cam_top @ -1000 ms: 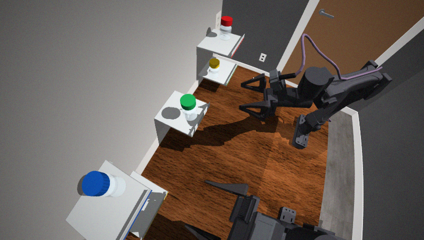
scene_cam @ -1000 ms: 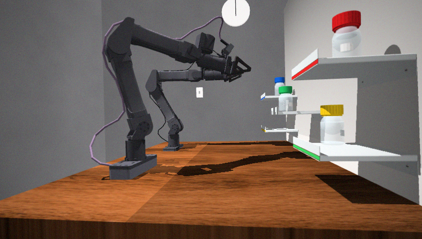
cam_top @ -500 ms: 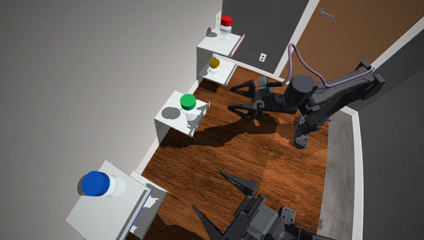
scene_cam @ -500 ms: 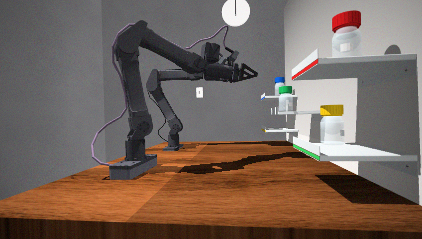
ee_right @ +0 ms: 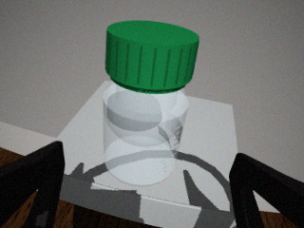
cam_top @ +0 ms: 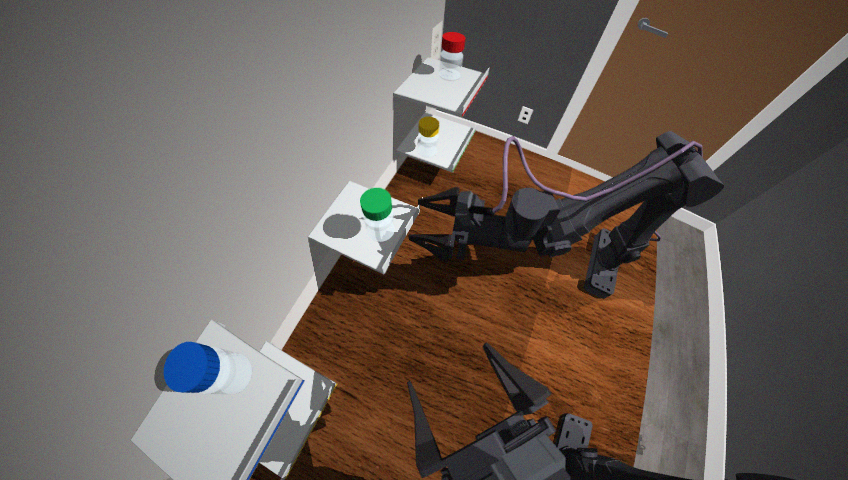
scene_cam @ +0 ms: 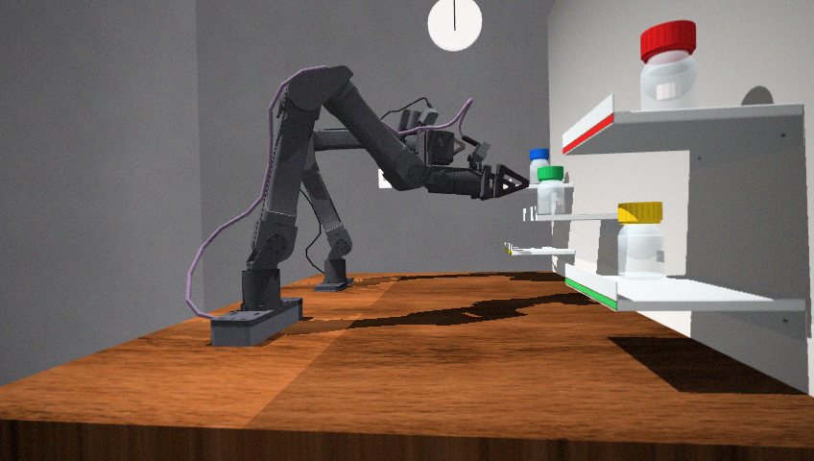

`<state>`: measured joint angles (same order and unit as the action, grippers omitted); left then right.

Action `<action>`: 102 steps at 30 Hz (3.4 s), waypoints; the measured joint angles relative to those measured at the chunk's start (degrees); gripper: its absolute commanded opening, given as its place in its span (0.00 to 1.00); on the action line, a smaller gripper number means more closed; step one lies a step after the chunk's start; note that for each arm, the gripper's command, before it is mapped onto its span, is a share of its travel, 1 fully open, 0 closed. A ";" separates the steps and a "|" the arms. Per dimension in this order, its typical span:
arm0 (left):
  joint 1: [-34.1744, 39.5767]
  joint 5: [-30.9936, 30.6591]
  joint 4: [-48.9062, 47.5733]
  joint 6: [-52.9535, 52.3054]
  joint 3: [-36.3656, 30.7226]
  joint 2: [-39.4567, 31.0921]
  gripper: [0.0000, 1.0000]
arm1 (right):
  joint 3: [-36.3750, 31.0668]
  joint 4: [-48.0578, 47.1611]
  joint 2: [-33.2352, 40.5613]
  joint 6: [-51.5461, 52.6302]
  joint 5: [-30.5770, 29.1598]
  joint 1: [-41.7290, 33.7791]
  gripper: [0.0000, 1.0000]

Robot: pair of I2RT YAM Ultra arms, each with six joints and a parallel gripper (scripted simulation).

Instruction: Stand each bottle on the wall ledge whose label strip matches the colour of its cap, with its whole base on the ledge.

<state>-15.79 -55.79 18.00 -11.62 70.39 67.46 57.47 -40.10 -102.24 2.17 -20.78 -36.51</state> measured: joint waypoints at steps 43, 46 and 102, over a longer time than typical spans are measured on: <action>-1.66 -8.00 6.97 -5.16 4.24 2.86 0.89 | 9.62 -4.92 -10.16 -1.97 2.08 2.08 0.81; -1.66 -8.00 6.97 -5.16 4.24 2.86 0.89 | 10.71 -4.31 -11.15 -1.97 2.27 2.29 0.81; -1.66 -8.00 6.97 -5.16 4.24 2.86 0.89 | 6.82 2.82 -6.40 -0.15 1.73 1.49 0.81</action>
<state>-17.45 -63.79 24.97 -16.78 74.63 70.32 64.29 -37.28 -108.64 2.02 -19.05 -35.03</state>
